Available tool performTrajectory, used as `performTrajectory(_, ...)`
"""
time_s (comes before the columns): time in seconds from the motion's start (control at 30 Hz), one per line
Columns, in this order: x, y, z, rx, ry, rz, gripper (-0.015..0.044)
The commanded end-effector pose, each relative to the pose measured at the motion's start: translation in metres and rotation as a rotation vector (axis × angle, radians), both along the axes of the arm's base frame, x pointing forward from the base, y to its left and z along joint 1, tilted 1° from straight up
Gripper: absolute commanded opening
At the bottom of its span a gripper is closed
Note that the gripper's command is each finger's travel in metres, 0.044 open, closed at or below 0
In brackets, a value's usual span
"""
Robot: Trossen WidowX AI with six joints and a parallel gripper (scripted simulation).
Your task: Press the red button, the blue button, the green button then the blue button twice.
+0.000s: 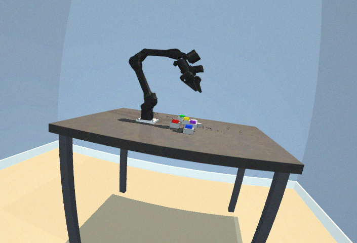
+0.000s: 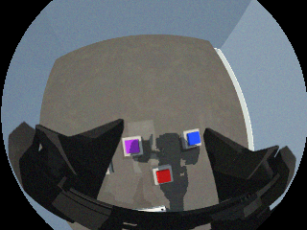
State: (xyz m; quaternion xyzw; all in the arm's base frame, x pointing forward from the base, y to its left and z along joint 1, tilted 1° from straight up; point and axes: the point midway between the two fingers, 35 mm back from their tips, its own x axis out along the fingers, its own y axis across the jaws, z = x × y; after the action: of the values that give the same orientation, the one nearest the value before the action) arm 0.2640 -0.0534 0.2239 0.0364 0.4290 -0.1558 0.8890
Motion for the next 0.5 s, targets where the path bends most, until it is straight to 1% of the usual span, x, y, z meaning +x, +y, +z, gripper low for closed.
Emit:
performTrajectory(0.0, -0.056, -0.017, -0.059, 0.077, 0.487, 0.147, 0.0400)
performTrajectory(0.1, -0.083, -0.016, -0.072, 0.165, 0.648, 0.213, 0.0400)
performTrajectory(0.47, -0.085, -0.016, -0.072, 0.173, 0.659, 0.218, 0.0400)
